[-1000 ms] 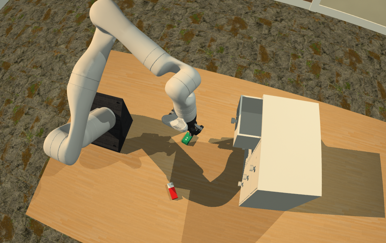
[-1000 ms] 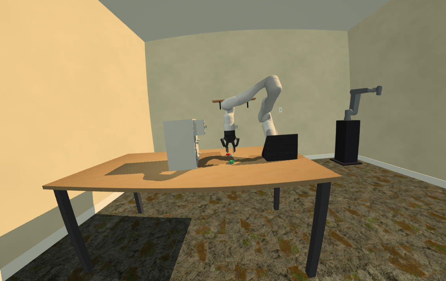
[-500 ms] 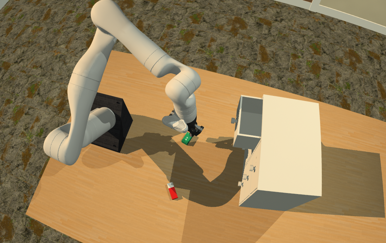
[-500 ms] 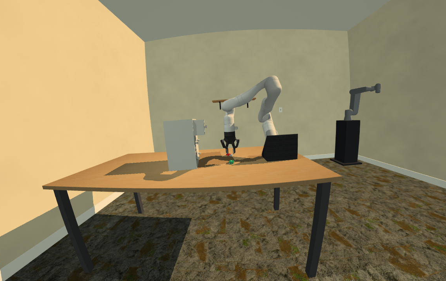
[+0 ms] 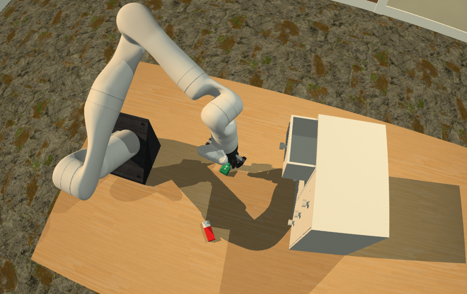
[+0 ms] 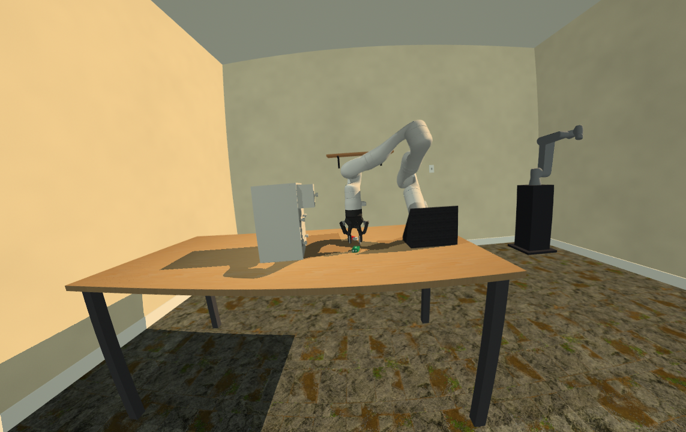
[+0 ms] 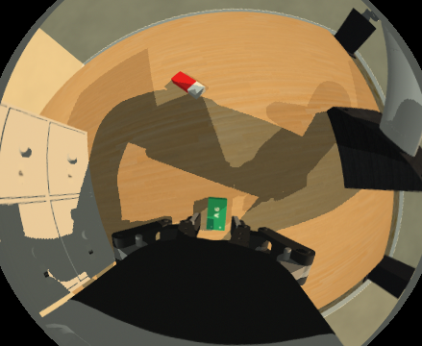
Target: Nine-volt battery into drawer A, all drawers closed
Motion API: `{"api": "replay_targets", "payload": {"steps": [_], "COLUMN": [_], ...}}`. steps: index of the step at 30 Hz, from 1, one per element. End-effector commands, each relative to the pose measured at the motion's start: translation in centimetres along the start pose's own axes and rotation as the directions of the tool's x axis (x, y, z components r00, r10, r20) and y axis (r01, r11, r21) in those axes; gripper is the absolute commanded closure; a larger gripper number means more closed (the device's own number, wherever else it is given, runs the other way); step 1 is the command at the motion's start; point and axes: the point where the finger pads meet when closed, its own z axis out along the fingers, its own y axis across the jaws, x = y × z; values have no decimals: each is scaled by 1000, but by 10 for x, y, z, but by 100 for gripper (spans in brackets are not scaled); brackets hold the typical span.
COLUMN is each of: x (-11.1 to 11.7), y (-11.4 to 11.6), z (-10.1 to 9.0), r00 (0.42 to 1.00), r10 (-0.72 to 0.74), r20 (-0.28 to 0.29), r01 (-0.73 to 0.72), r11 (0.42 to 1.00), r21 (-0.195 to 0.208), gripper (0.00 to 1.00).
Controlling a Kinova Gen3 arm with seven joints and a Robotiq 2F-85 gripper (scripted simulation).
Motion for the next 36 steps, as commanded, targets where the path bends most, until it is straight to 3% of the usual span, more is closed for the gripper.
{"api": "replay_targets", "payload": {"steps": [1, 36], "x": [2, 2], "y": [0, 0], "z": [6, 12], "r00": [1000, 1000], "r10": [2, 2], "r20": [-6, -6], "r01": [-2, -2], "r11": [1000, 1000], "r21": [-2, -2], "gripper": [58, 58]}}
